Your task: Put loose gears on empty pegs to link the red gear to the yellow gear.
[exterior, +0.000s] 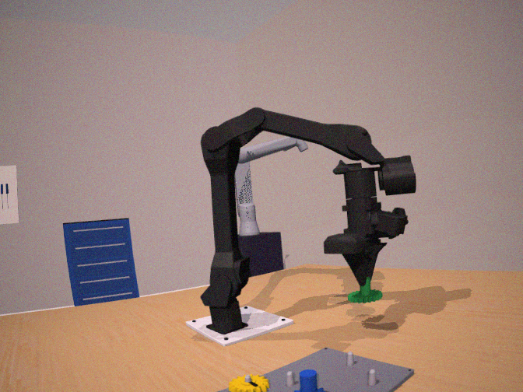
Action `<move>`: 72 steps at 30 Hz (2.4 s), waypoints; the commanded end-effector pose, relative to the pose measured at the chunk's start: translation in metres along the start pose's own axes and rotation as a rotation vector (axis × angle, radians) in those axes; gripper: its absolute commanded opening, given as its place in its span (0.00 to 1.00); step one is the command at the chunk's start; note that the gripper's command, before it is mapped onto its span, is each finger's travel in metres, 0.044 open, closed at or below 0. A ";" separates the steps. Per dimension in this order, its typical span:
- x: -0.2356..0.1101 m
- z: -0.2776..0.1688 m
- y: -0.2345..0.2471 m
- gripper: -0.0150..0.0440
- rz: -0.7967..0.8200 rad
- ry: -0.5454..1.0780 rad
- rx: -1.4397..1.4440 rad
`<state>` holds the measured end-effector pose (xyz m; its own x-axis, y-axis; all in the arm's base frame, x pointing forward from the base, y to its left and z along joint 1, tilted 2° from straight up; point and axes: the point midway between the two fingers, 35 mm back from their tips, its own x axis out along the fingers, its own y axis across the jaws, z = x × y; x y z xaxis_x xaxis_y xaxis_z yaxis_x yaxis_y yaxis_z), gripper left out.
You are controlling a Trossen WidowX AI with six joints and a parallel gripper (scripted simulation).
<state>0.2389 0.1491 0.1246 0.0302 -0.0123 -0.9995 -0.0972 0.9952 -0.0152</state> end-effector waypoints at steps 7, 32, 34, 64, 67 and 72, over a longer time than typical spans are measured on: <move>-0.026 0.000 -0.002 0.25 0.005 -0.014 0.002; -0.080 -0.011 -0.010 0.25 0.004 -0.012 0.002; -0.081 -0.011 -0.010 0.25 0.004 -0.012 0.002; -0.061 0.015 -0.060 0.25 0.001 -0.017 0.024; -0.059 0.017 -0.066 0.25 0.001 -0.017 0.023; -0.056 0.020 -0.075 0.25 0.003 -0.019 0.022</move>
<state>0.2627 0.0817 0.1865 0.0549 -0.0111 -0.9984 -0.0689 0.9975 -0.0149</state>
